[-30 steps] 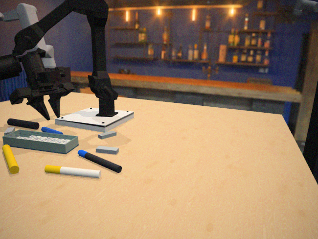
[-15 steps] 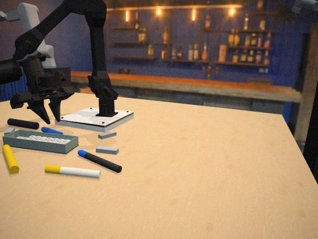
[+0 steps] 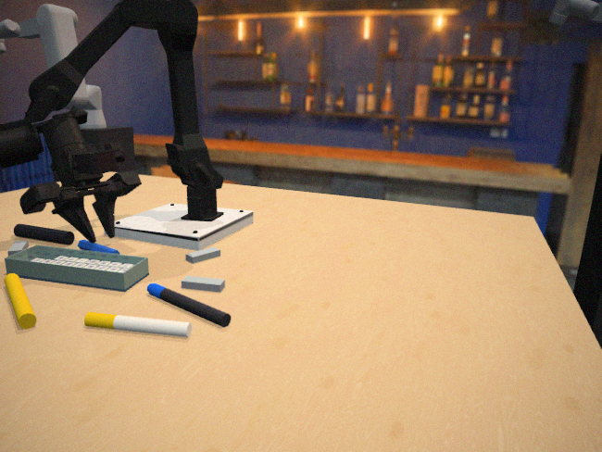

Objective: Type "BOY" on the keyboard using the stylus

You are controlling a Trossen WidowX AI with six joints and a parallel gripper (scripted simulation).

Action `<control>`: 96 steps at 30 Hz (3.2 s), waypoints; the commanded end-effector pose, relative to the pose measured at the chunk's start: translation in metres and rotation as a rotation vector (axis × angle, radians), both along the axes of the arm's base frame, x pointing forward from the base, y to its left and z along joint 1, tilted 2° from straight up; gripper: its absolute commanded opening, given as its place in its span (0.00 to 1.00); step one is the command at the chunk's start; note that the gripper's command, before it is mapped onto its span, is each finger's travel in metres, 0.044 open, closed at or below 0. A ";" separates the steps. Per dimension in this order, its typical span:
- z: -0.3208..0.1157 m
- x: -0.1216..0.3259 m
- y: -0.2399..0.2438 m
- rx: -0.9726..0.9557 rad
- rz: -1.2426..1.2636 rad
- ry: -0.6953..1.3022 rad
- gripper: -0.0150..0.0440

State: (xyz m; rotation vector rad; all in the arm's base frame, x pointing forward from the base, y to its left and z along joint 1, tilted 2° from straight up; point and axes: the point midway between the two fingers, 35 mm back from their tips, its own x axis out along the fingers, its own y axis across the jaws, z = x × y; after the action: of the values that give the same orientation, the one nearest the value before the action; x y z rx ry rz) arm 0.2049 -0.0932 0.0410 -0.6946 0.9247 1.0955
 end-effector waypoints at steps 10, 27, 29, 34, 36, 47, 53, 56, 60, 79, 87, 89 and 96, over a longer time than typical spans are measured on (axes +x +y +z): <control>-0.012 0.000 0.001 0.006 0.002 0.000 0.51; -0.021 0.000 0.000 0.002 0.000 0.002 0.42; -0.021 0.000 0.000 0.002 0.000 0.002 0.33; -0.021 0.000 0.000 0.002 0.000 0.002 0.25; -0.021 0.000 0.000 0.002 0.000 0.002 0.25; 0.015 0.000 0.001 0.004 0.000 0.003 0.25; 0.029 -0.001 0.002 0.004 0.000 0.004 0.25; 0.023 -0.001 0.002 -0.026 0.016 0.037 0.25; 0.017 -0.005 0.003 -0.102 0.051 0.134 0.25; 0.014 -0.004 -0.003 -0.583 0.180 0.435 0.25; 0.024 0.007 -0.006 -0.830 0.217 0.471 0.25; 0.028 0.011 -0.006 -0.894 0.224 0.470 0.25; 0.043 0.028 -0.003 -1.115 0.246 0.434 0.25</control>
State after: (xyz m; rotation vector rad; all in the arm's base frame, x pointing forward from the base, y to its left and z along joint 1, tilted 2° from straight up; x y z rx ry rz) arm 0.2258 -0.0973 0.0776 -1.4574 1.8749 0.9464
